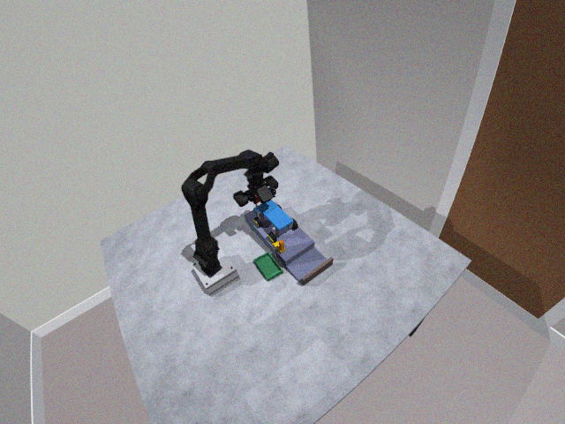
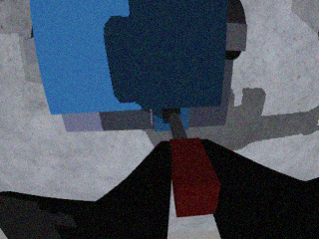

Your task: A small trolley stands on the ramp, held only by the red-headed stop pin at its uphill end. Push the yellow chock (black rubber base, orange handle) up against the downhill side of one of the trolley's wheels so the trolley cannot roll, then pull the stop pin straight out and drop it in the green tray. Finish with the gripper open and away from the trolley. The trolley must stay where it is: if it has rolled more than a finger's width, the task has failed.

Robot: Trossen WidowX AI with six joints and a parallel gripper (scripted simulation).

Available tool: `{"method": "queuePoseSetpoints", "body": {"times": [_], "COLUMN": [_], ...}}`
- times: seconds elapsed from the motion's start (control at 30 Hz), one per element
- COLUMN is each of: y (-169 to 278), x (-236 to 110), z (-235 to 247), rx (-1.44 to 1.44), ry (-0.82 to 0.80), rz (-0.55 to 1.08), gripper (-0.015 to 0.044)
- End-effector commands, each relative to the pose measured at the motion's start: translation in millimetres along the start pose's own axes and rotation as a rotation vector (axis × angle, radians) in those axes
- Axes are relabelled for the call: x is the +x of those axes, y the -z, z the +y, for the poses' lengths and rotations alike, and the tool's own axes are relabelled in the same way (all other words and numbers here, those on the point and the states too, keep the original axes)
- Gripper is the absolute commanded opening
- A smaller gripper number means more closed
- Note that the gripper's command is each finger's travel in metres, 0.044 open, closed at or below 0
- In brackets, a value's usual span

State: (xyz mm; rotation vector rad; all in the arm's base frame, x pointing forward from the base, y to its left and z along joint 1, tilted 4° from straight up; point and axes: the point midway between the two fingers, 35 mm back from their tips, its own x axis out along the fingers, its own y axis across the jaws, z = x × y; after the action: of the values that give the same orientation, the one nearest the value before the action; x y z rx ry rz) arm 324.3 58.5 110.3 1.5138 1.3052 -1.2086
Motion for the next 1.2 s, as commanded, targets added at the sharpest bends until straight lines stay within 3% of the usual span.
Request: {"method": "queuePoseSetpoints", "body": {"times": [0.0, 1.17], "y": [2.2, 30.2], "x": [-4.9, -8.4], "z": [0.7, 0.8], "rx": [-0.006, -0.006], "ry": [-0.008, -0.008], "rz": [0.006, 0.009], "gripper": [0.0000, 0.0000]}}
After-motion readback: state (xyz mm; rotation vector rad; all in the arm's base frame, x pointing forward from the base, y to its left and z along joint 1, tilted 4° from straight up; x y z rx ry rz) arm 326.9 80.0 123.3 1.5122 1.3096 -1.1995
